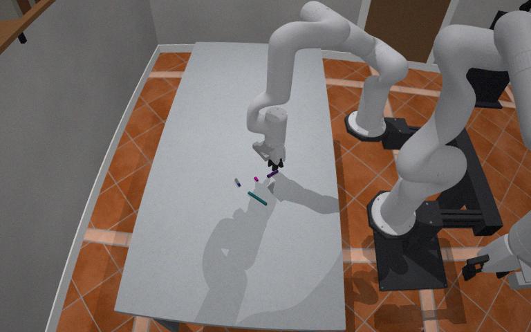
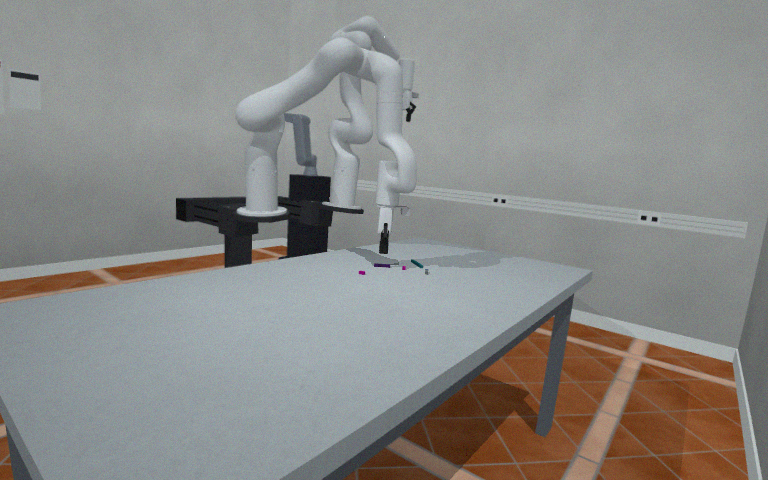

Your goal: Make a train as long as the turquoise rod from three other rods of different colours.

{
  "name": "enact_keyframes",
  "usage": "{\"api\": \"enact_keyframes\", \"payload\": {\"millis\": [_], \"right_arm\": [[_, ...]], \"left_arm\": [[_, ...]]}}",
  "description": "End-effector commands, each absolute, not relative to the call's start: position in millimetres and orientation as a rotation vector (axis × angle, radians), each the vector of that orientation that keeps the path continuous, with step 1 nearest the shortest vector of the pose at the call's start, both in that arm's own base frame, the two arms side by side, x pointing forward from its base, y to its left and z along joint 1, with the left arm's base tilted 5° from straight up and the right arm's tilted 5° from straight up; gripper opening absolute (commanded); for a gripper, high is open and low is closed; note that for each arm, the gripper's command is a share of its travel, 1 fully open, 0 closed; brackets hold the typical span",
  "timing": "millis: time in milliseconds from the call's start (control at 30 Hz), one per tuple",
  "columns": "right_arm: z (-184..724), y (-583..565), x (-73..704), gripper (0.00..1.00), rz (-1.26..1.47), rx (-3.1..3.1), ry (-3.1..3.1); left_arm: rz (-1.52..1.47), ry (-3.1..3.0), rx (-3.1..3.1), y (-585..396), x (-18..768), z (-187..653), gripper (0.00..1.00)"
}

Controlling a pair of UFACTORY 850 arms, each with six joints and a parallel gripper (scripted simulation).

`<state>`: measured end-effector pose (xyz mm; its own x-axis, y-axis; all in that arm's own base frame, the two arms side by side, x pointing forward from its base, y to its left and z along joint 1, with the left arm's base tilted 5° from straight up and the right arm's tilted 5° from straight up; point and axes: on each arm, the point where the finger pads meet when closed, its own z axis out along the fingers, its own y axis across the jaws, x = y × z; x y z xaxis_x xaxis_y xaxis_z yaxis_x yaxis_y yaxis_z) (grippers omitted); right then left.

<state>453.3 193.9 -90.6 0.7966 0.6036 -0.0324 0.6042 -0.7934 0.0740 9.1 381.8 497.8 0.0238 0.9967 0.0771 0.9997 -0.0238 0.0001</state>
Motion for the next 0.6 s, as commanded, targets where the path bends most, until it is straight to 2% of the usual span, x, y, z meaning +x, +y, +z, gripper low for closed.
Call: {"api": "enact_keyframes", "payload": {"millis": [0,567], "right_arm": [[-99.0,193.6,454.2,0.26,0.002,2.899,0.976],[-120.2,191.6,454.1,0.26,0.001,2.899,0.976]], "left_arm": [[-0.088,-2.155,-2.207,382.2,9.1,498.8,1.0],[-0.088,-2.155,-2.207,382.2,9.1,498.8,1.0]]}}
